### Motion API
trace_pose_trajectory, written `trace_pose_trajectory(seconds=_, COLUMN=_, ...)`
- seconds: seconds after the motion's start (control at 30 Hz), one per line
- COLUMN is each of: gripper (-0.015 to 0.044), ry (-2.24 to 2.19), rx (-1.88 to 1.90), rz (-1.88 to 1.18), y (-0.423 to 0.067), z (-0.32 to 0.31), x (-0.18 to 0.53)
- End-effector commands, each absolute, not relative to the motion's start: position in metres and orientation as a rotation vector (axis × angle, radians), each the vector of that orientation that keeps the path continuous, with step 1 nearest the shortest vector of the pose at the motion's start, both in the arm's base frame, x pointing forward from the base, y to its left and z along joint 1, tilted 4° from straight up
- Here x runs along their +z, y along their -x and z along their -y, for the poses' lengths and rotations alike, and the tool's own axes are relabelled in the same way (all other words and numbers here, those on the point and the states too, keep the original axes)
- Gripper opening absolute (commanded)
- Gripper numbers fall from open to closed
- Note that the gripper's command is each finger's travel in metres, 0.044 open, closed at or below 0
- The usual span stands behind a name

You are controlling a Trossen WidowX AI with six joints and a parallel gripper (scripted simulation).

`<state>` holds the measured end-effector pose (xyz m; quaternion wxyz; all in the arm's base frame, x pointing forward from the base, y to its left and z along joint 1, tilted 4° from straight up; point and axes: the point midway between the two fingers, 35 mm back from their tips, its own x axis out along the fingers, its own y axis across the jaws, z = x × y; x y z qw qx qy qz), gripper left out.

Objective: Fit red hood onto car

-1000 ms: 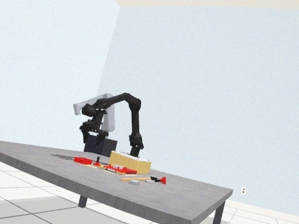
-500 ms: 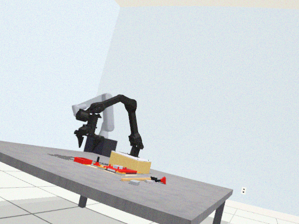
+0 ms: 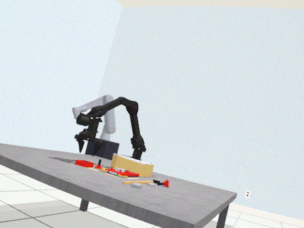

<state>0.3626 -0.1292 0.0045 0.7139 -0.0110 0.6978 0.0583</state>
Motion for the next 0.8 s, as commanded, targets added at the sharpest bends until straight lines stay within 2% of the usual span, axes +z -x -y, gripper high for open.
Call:
trace_pose_trajectory(seconds=0.0, gripper=0.044, ry=0.033, rx=0.129, rz=-1.547, y=-0.362, z=0.129, x=0.0)
trace_pose_trajectory(seconds=0.77, gripper=0.044, ry=0.033, rx=0.129, rz=-1.547, y=-0.362, z=0.127, x=-0.02)
